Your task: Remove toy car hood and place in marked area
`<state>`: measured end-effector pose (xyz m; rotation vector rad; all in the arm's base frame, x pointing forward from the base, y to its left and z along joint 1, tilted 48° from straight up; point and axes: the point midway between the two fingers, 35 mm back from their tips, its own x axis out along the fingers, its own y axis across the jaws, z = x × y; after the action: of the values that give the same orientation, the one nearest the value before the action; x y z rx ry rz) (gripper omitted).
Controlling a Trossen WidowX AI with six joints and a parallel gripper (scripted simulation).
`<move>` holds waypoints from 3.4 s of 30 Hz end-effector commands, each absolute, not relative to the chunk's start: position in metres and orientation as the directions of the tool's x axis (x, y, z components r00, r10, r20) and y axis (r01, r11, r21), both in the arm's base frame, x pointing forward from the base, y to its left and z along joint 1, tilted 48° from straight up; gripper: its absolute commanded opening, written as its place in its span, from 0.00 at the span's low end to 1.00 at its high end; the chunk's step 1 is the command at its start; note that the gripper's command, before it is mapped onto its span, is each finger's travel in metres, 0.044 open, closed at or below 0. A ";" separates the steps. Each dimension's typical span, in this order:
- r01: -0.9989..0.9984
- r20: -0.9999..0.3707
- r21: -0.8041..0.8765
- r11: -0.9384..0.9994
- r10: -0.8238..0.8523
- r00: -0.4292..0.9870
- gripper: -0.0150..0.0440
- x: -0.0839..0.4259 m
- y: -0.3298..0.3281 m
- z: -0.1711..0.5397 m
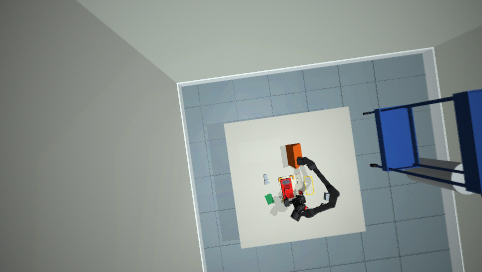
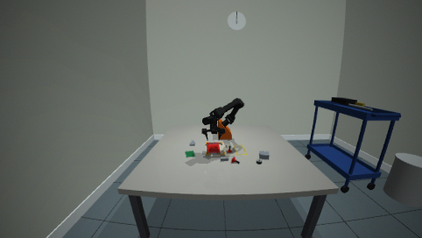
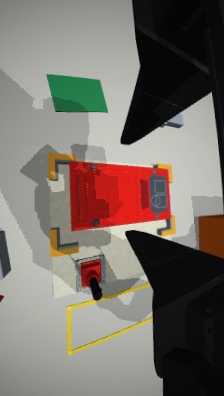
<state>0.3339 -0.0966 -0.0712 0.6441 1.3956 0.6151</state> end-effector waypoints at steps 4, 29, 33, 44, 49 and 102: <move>-0.004 -0.677 0.734 0.679 0.732 0.072 1.00 0.332 -0.090 -0.077; -0.004 -0.677 0.734 0.679 0.733 0.072 1.00 0.334 -0.077 -0.088; -0.004 -0.677 0.734 0.679 0.733 0.072 1.00 0.334 -0.075 -0.090; -0.004 -0.676 0.735 0.678 0.733 0.072 1.00 0.334 -0.070 -0.095; -0.005 -0.676 0.735 0.678 0.733 0.072 1.00 0.334 -0.067 -0.097; -0.005 -0.675 0.736 0.677 0.734 0.072 1.00 0.334 -0.049 -0.112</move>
<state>0.3362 -0.0527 -0.1082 0.6472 1.3947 0.6184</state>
